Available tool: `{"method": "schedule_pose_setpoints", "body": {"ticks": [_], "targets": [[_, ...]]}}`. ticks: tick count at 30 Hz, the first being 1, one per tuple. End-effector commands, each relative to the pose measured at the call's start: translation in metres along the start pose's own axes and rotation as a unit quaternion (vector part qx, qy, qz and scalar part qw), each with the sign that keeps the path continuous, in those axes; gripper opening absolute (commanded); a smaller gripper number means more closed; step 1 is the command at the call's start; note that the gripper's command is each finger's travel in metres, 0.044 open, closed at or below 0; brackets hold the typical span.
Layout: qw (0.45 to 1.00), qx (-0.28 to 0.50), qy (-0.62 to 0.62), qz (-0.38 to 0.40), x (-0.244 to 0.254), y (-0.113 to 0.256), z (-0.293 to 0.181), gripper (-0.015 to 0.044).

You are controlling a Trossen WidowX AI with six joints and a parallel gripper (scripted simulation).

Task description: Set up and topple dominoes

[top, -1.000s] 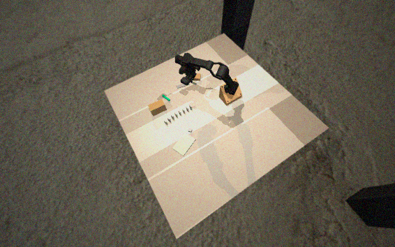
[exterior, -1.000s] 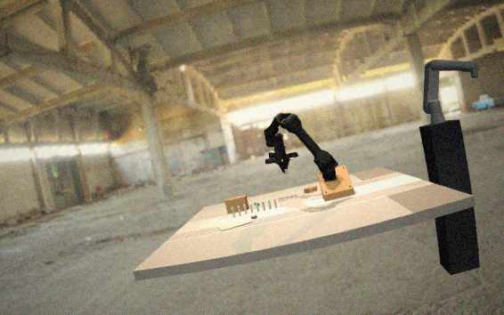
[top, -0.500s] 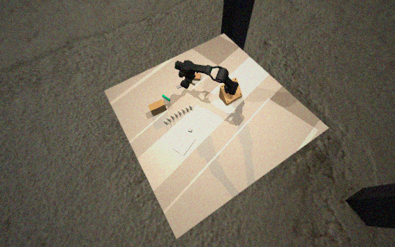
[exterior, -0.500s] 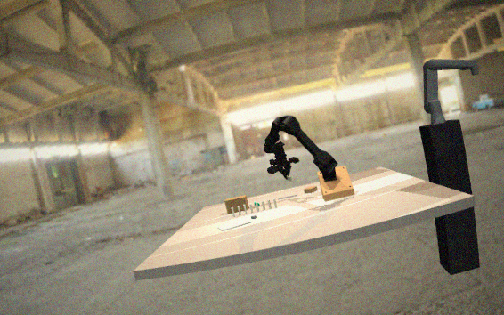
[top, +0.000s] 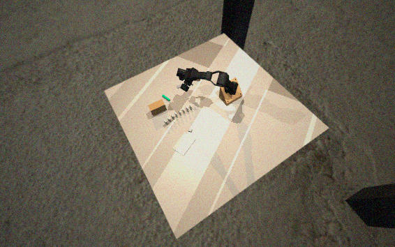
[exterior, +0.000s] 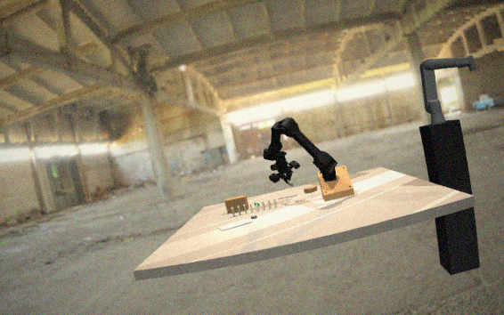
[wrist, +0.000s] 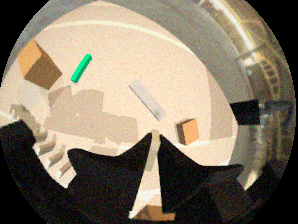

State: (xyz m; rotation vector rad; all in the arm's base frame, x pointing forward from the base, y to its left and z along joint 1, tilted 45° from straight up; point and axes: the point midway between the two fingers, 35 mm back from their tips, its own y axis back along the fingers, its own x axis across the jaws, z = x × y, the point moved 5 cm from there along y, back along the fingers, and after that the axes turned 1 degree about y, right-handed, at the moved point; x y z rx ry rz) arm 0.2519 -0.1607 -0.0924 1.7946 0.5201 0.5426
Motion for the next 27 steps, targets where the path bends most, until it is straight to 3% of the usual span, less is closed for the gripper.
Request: {"method": "schedule_pose_setpoints", "body": {"ticks": [1,27], "targets": [[0.999,-0.041,-0.001,-0.019,0.002,-0.007,-0.004,0.0025],[0.96,-0.273,-0.029,-0.05,0.013,-0.023,-0.032,0.0025]]}}
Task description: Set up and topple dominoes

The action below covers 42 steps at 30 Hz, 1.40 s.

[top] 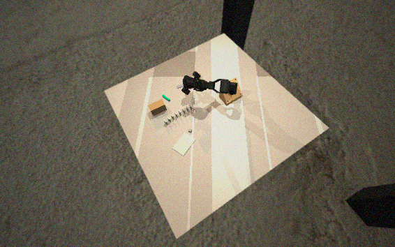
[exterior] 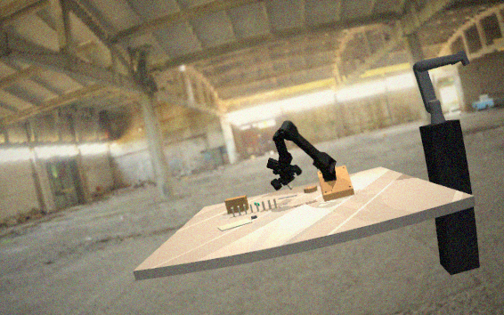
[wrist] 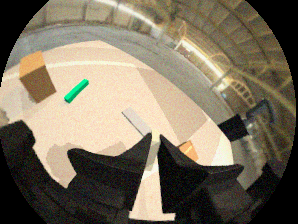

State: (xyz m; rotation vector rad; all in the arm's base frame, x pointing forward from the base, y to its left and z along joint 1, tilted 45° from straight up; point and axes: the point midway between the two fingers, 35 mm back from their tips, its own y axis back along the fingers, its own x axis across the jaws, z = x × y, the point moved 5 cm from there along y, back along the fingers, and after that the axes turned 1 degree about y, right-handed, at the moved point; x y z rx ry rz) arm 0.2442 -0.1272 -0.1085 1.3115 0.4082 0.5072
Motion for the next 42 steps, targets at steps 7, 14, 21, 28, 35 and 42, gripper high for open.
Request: {"method": "schedule_pose_setpoints", "body": {"ticks": [7,14,21,28,35,42], "targets": [[0.995,-0.098,-0.029,0.006,0.0,0.014,-0.013,0.0025],[0.986,-0.159,-0.053,0.02,-0.001,0.027,-0.02,0.0025],[0.972,-0.217,-0.081,0.04,-0.004,0.044,-0.028,0.0025],[0.954,-0.272,-0.112,0.066,-0.008,0.064,-0.035,0.0025],[0.933,-0.316,-0.144,0.094,-0.013,0.085,-0.042,0.0025],[0.932,-0.317,-0.144,0.095,-0.014,0.086,-0.042,0.0025]]}}
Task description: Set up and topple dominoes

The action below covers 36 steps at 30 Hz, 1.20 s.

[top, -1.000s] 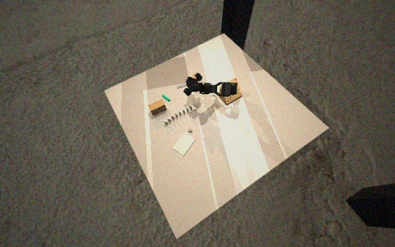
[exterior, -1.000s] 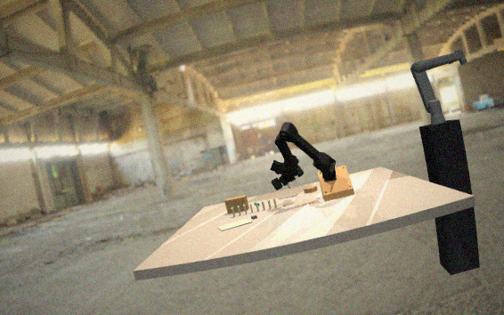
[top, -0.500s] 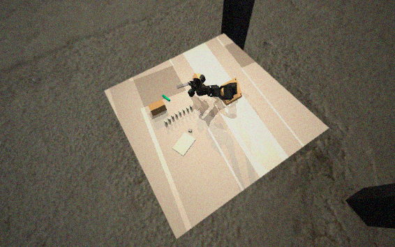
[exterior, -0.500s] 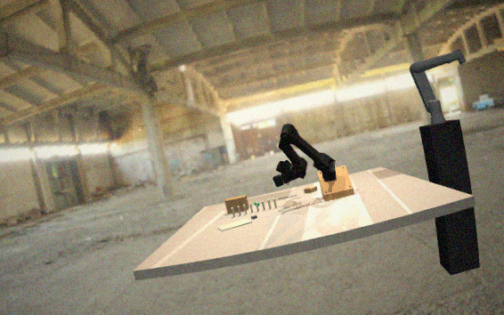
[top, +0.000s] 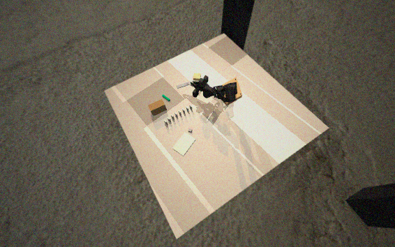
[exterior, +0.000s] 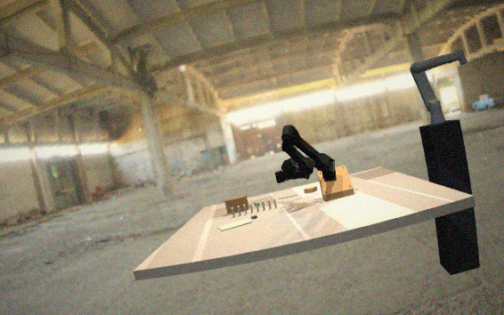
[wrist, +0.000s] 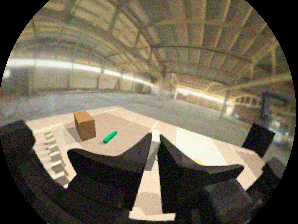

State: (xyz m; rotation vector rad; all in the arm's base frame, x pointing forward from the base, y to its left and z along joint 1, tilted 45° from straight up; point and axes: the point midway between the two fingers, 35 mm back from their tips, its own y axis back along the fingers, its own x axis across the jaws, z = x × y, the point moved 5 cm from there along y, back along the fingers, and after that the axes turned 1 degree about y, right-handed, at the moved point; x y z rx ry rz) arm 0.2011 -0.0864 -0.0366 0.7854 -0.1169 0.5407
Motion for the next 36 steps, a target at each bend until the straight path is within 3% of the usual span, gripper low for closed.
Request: {"method": "schedule_pose_setpoints", "body": {"ticks": [1,16,36], "targets": [[1.0,-0.007,-0.006,0.002,-0.001,0.003,0.002,0.0025],[1.0,-0.005,-0.006,0.001,0.0,0.003,0.0,0.0025],[1.0,0.01,-0.008,-0.007,0.009,-0.003,-0.066,0.0025]]}}
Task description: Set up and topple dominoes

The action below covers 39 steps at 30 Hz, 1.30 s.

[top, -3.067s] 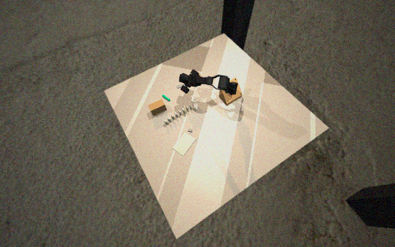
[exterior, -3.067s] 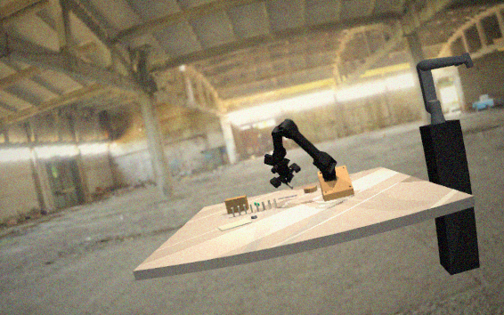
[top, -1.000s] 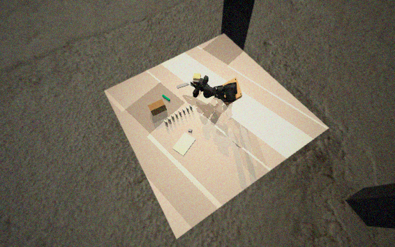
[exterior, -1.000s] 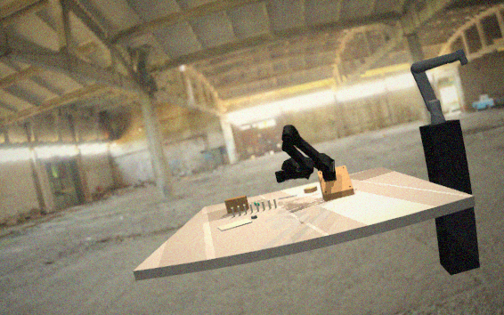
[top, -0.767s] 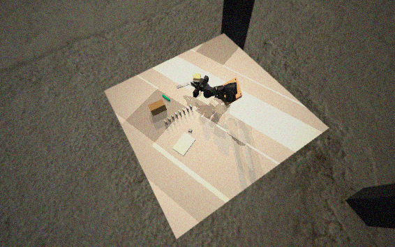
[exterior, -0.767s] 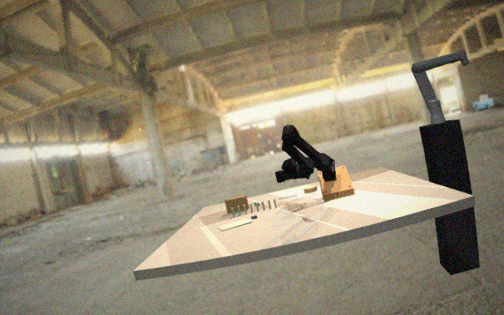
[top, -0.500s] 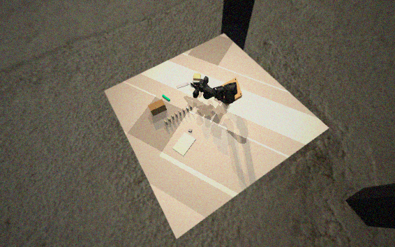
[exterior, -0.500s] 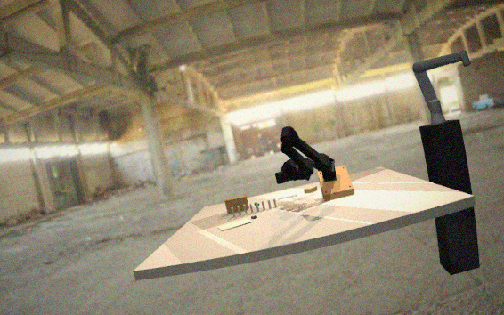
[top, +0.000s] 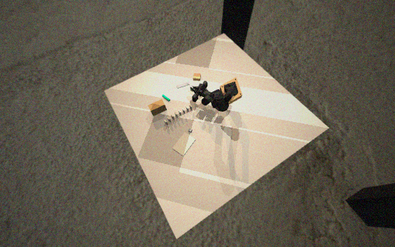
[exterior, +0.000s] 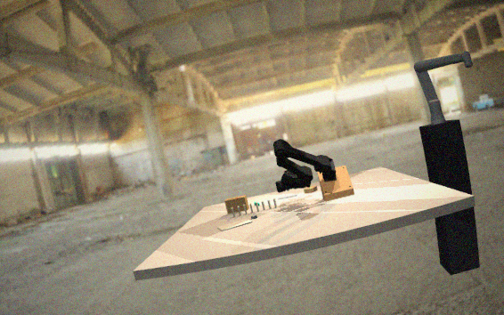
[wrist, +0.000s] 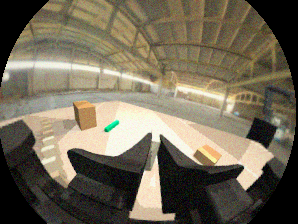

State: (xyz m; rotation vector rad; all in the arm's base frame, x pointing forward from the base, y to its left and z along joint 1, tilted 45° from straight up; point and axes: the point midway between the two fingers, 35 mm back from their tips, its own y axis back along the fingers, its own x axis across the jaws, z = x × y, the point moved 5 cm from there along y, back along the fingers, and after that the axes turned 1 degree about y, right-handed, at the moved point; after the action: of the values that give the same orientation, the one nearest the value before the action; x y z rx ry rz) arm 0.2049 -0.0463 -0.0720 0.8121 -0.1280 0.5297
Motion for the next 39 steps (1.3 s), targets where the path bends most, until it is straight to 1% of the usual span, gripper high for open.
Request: {"method": "schedule_pose_setpoints", "body": {"ticks": [1,13,26,39], "targets": [[1.0,-0.001,0.002,-0.004,-0.002,-0.002,-0.017,0.0025],[1.0,-0.01,0.008,0.002,-0.009,-0.002,-0.054,0.0025],[1.0,-0.011,0.008,0.003,-0.01,-0.002,-0.056,0.0025],[1.0,-0.011,0.008,0.003,-0.01,-0.002,-0.056,0.0366]]}}
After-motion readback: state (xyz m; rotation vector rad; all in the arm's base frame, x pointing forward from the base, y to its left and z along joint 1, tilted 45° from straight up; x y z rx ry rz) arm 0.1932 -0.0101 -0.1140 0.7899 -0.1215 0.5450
